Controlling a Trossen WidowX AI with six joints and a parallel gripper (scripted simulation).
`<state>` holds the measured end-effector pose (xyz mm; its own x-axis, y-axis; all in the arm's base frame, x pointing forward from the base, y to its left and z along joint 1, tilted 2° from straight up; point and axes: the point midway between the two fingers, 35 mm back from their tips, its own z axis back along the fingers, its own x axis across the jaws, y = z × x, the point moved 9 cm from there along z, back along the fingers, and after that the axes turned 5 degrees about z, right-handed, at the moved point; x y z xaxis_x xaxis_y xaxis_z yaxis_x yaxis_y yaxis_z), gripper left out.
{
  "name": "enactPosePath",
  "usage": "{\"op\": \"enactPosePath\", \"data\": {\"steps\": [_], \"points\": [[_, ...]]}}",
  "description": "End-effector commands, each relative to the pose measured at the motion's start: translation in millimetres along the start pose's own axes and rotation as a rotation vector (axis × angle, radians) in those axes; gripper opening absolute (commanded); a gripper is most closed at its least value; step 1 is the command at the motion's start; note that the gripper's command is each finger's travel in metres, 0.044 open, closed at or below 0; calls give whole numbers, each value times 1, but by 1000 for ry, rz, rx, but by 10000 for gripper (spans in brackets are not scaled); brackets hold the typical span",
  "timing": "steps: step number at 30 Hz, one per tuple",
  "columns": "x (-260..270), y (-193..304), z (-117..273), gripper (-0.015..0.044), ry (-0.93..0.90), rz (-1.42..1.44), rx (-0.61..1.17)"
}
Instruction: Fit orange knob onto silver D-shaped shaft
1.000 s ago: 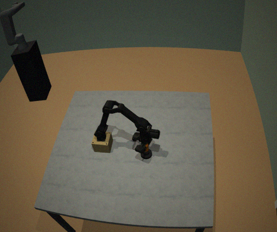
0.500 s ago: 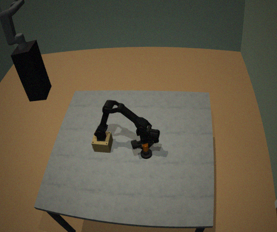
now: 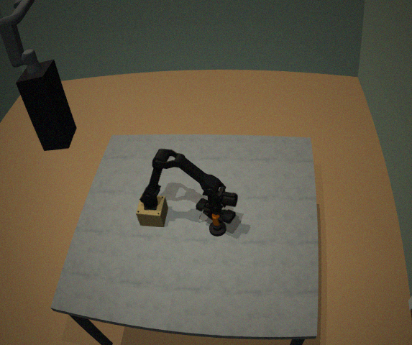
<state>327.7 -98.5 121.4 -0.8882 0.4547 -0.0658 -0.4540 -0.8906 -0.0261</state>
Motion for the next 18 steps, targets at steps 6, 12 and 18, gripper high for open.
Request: {"op": "enactPosePath", "data": {"steps": [6, 12, 18], "points": [[-2, -1, 1, 0, 5, -846, -4], [-1, -2, 1, 0, 4, -1253, -5], [1, -3, 0, 0, 2, -1667, -6]]}}
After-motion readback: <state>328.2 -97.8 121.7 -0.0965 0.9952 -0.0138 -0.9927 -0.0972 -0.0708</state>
